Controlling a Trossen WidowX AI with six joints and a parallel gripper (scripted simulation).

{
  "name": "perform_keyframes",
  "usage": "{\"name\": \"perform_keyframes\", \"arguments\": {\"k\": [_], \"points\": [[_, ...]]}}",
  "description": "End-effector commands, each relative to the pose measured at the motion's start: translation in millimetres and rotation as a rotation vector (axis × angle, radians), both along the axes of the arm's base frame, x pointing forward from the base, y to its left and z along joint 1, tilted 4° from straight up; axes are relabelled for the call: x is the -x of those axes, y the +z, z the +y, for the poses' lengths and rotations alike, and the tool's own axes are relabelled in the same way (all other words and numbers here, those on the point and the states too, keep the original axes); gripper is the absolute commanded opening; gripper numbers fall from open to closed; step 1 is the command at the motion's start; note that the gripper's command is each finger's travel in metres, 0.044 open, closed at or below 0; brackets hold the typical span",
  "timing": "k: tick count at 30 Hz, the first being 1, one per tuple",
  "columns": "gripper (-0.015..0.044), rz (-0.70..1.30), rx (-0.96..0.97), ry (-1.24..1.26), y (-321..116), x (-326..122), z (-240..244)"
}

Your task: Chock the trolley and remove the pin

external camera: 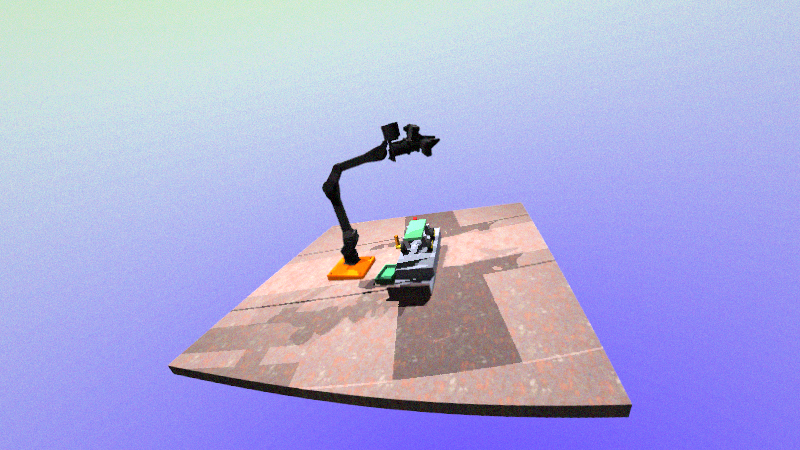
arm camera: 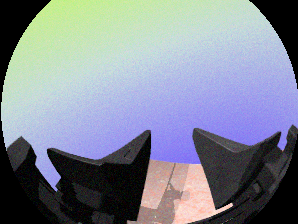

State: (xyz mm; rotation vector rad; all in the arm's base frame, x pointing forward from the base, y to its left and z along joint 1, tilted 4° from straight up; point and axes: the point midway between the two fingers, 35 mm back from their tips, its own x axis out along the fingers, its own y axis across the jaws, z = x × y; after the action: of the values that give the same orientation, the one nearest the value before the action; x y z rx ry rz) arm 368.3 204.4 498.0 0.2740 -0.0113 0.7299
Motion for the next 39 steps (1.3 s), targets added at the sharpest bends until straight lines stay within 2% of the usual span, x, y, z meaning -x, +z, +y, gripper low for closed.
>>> {"name": "perform_keyframes", "arguments": {"k": [1,12,23,31,39], "points": [[0.0190,0.214,-0.090,0.021,-28.1,4.2,12.1],[0.0190,0.866,-0.328,-0.036,-121.5,27.9,43.0],[0.0190,1.426,-0.522,-0.301,-209.2,74.7,54.8],[0.0190,1.720,-0.648,-0.624,-264.1,118.1,48.5],[0.0190,1.867,-0.776,-1.033,-308.4,164.6,29.6]]}}
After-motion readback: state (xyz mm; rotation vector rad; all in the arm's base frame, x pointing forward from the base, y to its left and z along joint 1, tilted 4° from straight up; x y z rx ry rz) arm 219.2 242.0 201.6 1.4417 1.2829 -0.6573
